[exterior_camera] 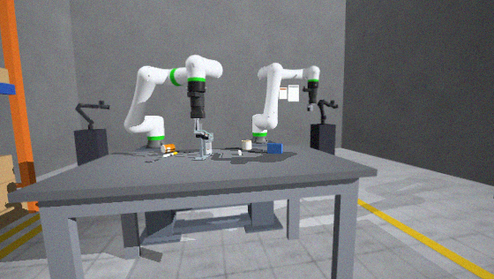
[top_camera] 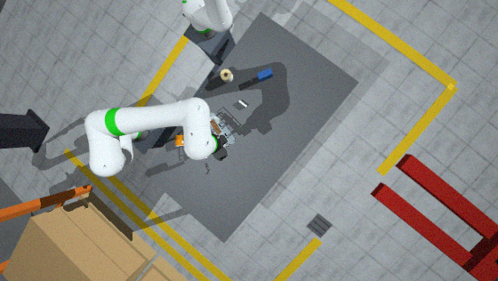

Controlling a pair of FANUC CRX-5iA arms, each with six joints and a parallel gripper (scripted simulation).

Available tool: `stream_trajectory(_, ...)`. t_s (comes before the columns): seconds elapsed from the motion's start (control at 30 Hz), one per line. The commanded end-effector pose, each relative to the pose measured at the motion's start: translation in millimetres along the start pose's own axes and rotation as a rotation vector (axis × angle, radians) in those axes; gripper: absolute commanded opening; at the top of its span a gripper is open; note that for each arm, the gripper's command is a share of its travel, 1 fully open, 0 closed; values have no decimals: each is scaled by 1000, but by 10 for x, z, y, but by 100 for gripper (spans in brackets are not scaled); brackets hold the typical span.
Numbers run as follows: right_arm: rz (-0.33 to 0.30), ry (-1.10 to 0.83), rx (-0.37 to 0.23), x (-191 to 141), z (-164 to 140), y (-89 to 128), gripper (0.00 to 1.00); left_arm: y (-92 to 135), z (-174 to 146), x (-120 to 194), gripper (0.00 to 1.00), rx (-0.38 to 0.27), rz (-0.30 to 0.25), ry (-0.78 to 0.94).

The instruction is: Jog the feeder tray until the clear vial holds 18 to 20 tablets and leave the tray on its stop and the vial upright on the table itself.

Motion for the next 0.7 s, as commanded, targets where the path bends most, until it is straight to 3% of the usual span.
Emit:
stream_trajectory(0.0,-1,1,-1,0,16,8,0,12,1,-2,100,-3,0,0)
stream_trajectory(0.2,-1,1,-1,-33,-220,72,0,12,1,-2,100,-3,0,0)
stream_trajectory(0.67,-1,1,-1,-28,-182,62,0,12,1,-2,100,-3,0,0)
Point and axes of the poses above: on each arm, the point where the finger pads meet when closed, its own y axis back along the fingers, its own x axis across the jaws, z = x × y, the point moved 10 cm from there along y, back along the fingers, and after that the axes turned 8 degrees about -y, right-handed, at the moved point
